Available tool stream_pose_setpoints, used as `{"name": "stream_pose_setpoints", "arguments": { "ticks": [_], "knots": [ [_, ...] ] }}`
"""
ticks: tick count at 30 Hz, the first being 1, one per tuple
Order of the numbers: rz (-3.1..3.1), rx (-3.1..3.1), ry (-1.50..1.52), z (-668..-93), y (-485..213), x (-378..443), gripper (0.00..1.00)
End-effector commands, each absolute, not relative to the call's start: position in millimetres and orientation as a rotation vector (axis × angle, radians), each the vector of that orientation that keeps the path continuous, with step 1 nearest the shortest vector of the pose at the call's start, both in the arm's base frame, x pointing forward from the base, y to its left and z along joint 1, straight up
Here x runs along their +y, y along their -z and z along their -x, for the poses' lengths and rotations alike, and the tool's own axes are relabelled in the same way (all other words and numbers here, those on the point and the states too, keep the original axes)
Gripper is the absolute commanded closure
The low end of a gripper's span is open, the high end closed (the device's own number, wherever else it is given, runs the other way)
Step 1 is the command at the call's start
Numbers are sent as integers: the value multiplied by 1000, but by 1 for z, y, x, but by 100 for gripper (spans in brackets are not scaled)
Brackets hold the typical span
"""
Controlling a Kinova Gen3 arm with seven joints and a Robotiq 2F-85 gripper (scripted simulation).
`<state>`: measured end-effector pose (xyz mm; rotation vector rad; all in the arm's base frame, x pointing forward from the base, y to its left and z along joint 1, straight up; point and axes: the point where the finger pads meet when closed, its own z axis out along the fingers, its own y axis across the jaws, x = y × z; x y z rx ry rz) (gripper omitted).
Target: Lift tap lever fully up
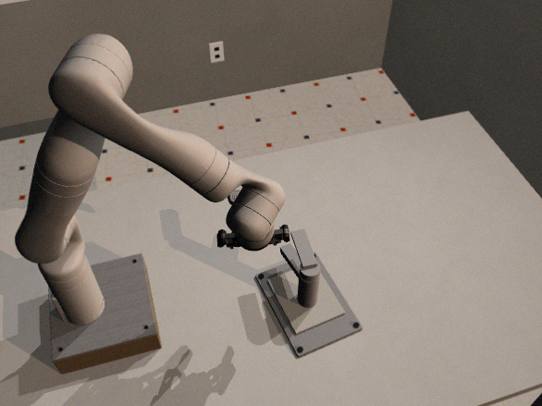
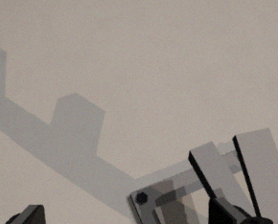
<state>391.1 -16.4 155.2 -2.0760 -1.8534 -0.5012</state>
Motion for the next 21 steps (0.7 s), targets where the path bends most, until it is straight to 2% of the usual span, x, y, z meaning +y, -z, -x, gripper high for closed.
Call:
{"name": "stream_pose_setpoints", "arguments": {
  "ticks": [1,13,21],
  "knots": [
    [2067,-1970,381,-415,-159,1,0],
    [2147,-2162,144,-475,-166,17,0],
    [2173,-2228,61,-495,-169,23,0]
  ]
}}
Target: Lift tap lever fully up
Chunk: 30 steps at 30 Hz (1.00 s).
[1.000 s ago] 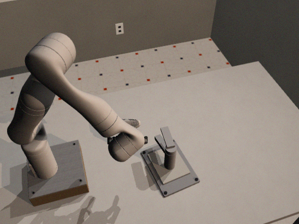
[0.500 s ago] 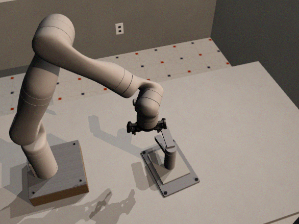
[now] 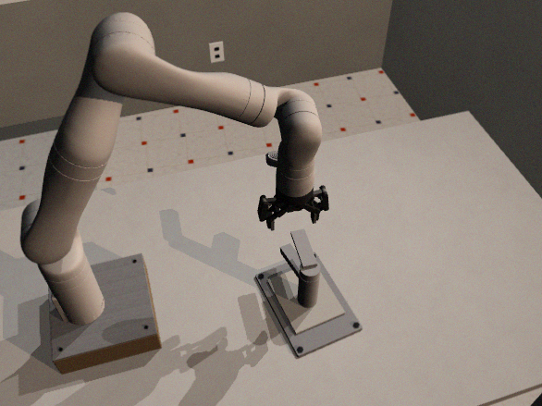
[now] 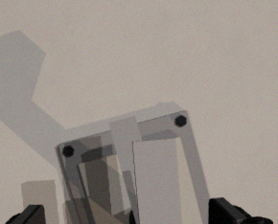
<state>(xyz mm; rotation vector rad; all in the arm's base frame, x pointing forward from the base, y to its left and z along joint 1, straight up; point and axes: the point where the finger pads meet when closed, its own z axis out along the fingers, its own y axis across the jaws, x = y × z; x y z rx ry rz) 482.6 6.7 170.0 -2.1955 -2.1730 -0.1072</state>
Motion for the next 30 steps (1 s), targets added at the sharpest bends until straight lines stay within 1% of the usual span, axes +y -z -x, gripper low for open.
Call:
{"name": "stream_pose_setpoints", "arguments": {
  "ticks": [1,17,18,30],
  "knots": [
    [2176,-2235,52,-498,-169,23,0],
    [2192,-2269,14,-508,-172,27,0],
    [2192,-2269,14,-508,-172,27,90],
    [2192,-2269,14,-508,-172,27,90]
  ]
}}
